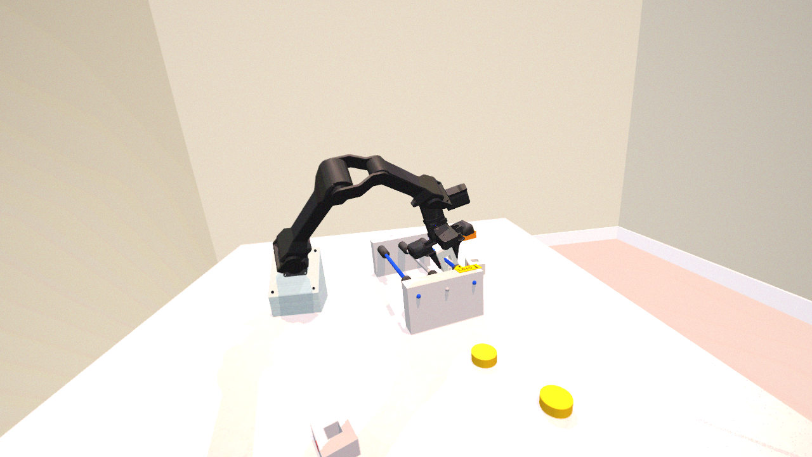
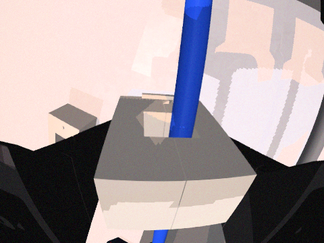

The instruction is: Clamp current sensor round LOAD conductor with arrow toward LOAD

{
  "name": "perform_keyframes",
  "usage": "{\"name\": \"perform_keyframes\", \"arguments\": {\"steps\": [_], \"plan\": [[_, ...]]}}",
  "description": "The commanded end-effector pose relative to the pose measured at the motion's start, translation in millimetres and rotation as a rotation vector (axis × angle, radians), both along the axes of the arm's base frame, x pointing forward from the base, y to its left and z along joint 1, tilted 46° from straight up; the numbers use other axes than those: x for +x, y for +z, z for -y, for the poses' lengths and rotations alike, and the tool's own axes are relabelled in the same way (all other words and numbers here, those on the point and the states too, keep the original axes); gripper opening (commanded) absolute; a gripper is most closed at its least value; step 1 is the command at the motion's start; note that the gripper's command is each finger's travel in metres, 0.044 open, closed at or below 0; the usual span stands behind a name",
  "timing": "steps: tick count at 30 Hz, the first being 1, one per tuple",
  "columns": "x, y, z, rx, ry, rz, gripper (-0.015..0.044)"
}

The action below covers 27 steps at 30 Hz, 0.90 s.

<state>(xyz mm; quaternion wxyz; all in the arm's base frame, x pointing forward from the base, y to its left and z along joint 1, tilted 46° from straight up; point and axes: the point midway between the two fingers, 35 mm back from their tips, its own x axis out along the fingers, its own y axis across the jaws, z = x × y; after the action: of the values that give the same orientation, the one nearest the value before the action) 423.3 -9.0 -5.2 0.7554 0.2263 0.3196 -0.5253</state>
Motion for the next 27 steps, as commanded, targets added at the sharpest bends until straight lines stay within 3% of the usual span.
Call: {"name": "perform_keyframes", "arguments": {"steps": [1,23,27], "plan": [[2.7,1.6,-4.0,0.006,0.011,0.011,0.0000],[0.0,0.0,0.0,0.000,0.000,0.000,0.0000],[0.0,0.0,0.0,0.000,0.000,0.000,0.0105]]}}
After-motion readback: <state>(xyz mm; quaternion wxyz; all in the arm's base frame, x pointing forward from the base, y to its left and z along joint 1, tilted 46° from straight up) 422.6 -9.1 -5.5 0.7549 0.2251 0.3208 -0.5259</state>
